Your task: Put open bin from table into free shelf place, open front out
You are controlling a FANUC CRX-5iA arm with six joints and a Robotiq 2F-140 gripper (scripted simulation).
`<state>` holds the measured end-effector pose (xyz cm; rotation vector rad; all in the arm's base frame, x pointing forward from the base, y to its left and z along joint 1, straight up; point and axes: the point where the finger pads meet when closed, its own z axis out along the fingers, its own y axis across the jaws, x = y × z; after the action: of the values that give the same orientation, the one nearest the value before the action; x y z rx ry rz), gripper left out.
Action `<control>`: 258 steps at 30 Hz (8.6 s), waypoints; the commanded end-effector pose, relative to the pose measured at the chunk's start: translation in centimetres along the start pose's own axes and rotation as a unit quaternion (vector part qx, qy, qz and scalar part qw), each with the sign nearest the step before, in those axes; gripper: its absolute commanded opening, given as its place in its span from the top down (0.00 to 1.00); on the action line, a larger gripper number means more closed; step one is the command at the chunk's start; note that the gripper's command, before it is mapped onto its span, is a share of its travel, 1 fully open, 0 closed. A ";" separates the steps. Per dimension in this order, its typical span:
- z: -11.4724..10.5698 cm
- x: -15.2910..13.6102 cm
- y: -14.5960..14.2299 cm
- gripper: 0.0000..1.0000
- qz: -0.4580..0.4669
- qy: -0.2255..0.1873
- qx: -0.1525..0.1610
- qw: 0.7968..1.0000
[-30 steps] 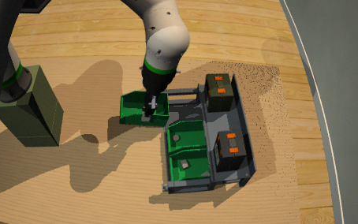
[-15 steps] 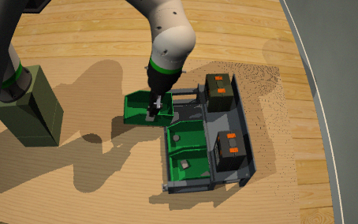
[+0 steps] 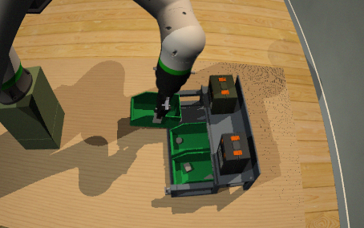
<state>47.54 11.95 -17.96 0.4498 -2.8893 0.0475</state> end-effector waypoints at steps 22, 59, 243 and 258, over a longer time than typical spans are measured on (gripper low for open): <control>-0.5 -2.3 0.0 1.00 0.000 0.000 0.000 1.000; -0.9 -3.8 0.0 1.00 0.000 0.000 0.000 1.000; 0.7 -4.3 0.0 1.00 0.000 -0.001 0.000 1.000; 0.7 -4.9 0.0 1.00 0.000 -0.009 0.000 1.000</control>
<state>51.74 13.29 -19.70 0.4518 -2.9018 0.0447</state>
